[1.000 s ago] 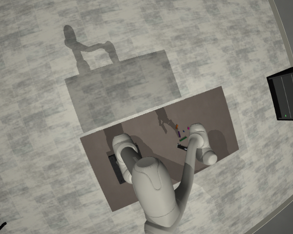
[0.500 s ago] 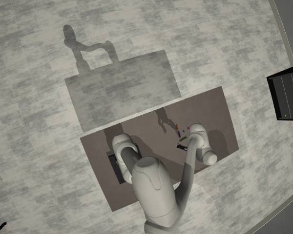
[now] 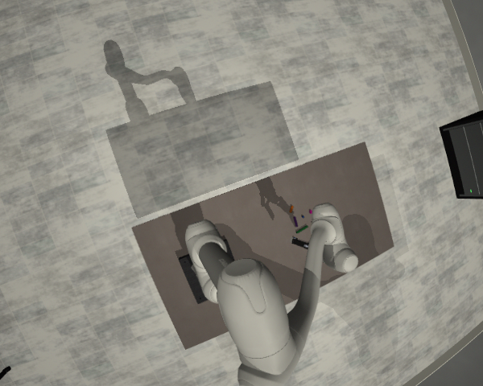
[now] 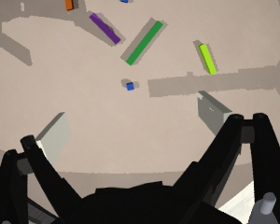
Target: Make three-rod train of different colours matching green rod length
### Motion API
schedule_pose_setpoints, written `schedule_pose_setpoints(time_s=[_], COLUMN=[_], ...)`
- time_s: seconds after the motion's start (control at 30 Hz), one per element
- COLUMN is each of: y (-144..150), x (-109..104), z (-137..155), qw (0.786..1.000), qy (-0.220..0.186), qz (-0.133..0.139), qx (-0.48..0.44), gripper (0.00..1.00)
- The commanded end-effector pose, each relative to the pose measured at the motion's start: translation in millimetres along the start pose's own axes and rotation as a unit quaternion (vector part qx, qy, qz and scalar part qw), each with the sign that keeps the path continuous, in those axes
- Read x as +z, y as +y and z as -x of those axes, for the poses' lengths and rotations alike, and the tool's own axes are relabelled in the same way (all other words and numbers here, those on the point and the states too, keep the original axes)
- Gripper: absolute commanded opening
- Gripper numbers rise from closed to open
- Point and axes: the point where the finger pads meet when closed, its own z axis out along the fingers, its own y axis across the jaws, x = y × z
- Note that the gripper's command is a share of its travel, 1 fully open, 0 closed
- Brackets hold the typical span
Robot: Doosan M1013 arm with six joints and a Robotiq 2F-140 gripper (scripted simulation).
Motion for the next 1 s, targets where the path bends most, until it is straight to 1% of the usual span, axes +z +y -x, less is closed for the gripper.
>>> schedule_pose_setpoints(time_s=[0.0,0.33,0.37,0.4,0.47,0.5,0.7,0.93,0.97], y=[-2,-1,4,14,14,23,39,51,52], x=[-2,-2,-2,0,0,2,9,21,21], z=[-3,-5,-16,-38,-38,-60,-112,-176,-177], qw=[1.0,1.0,1.0,0.999,0.999,0.997,0.991,0.98,0.98], qy=[0.003,0.003,0.003,0.003,0.003,0.003,0.003,0.003,0.003], qz=[-0.001,-0.001,-0.001,-0.001,-0.001,-0.001,0.0,0.0,0.0], qx=[-0.002,-0.005,-0.018,-0.044,-0.044,-0.071,-0.13,-0.2,-0.201], gripper=[1.0,1.0,1.0,1.0,1.0,1.0,1.0,1.0,1.0])
